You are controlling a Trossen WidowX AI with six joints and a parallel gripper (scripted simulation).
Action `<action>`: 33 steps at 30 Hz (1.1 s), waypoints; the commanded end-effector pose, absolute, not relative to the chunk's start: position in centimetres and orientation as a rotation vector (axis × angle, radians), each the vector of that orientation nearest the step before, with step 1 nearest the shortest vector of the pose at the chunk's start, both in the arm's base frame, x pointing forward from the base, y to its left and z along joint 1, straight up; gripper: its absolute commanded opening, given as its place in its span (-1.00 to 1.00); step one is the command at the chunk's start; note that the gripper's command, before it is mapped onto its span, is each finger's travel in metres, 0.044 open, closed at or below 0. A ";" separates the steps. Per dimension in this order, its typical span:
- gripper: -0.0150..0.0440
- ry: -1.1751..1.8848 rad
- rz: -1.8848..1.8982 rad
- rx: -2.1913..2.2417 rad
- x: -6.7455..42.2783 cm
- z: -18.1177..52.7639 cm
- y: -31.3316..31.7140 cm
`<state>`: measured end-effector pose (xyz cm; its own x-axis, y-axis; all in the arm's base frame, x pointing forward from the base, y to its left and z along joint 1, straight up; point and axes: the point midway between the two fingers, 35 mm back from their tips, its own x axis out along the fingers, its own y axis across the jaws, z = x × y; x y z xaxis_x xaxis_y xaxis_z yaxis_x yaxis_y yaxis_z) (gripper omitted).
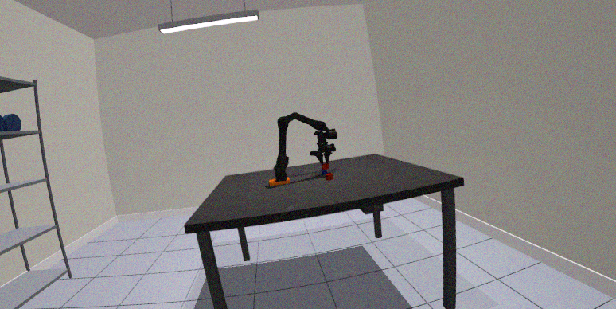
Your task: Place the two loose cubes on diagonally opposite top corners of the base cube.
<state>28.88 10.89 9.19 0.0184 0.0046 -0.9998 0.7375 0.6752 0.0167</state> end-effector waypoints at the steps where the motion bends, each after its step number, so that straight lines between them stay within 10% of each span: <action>1: 0.20 1.451 -0.632 0.660 29.0 10.0 10.9; 33: 0.41 1.541 -0.094 0.088 30.9 12.8 0.6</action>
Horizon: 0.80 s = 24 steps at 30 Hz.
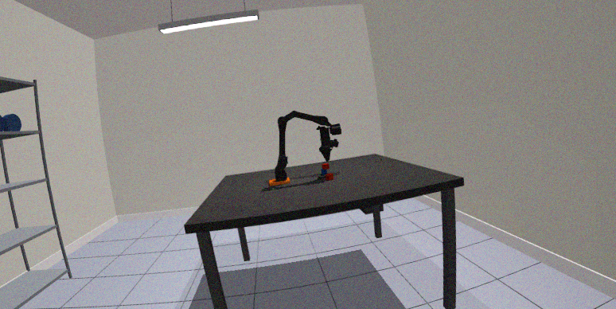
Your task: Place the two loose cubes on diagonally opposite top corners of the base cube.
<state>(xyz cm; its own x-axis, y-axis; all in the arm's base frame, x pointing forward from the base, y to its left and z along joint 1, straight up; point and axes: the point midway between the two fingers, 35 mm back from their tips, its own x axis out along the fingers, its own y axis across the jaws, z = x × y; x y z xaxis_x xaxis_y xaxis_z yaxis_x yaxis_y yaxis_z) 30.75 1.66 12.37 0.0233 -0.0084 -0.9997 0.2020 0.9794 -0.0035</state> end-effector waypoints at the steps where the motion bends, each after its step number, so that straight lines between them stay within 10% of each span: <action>1: 0.41 1.542 -0.066 0.060 30.9 13.0 0.2; 24: 0.41 1.494 0.459 -0.479 29.9 15.1 -8.4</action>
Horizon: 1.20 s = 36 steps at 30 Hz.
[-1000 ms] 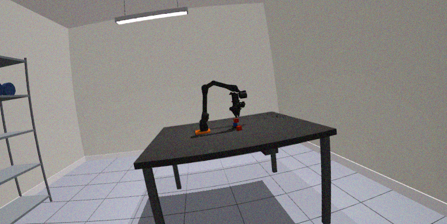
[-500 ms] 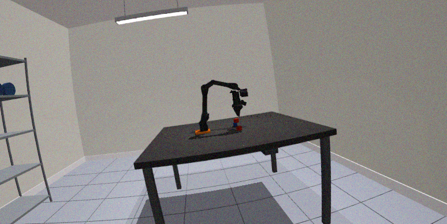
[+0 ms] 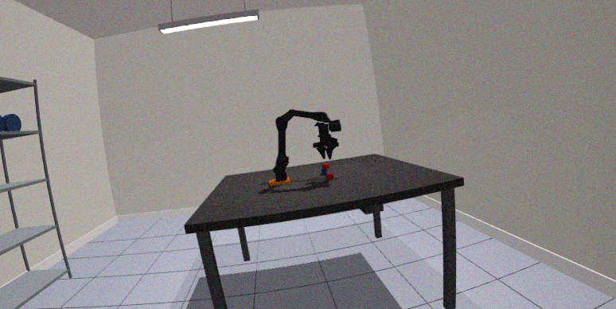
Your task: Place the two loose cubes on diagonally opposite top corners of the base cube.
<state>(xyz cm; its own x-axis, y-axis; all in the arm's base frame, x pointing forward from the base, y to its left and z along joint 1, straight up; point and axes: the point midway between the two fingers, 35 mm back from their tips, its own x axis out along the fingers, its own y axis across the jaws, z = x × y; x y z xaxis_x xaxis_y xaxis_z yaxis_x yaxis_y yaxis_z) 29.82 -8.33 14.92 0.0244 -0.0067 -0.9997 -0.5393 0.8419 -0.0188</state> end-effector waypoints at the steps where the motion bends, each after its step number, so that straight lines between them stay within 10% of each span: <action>1: 0.41 1.494 0.459 -0.479 29.9 15.1 -8.4; 36: 0.41 1.494 0.459 -0.479 30.2 5.1 -8.5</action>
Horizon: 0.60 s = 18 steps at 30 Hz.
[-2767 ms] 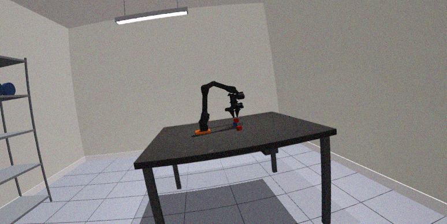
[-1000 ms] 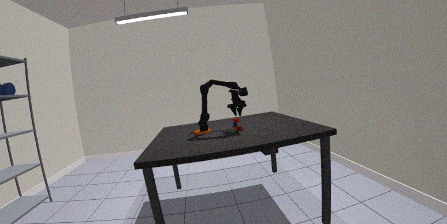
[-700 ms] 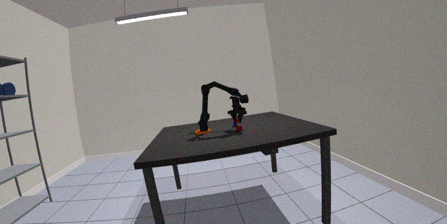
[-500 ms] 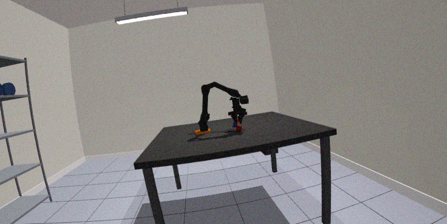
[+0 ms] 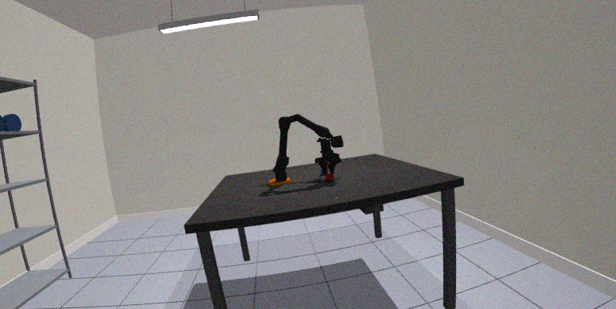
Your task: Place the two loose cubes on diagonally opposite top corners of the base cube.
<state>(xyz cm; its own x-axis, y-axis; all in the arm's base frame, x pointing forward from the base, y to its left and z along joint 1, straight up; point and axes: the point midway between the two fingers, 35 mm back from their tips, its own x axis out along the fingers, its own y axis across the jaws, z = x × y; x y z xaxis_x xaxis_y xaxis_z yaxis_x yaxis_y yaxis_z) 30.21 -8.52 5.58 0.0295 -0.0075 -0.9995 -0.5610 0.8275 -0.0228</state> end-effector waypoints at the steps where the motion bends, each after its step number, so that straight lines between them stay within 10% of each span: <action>1: 0.41 1.494 0.459 -0.479 30.2 4.9 -8.5; 18: -0.14 1.494 0.459 -0.479 30.2 4.4 -8.5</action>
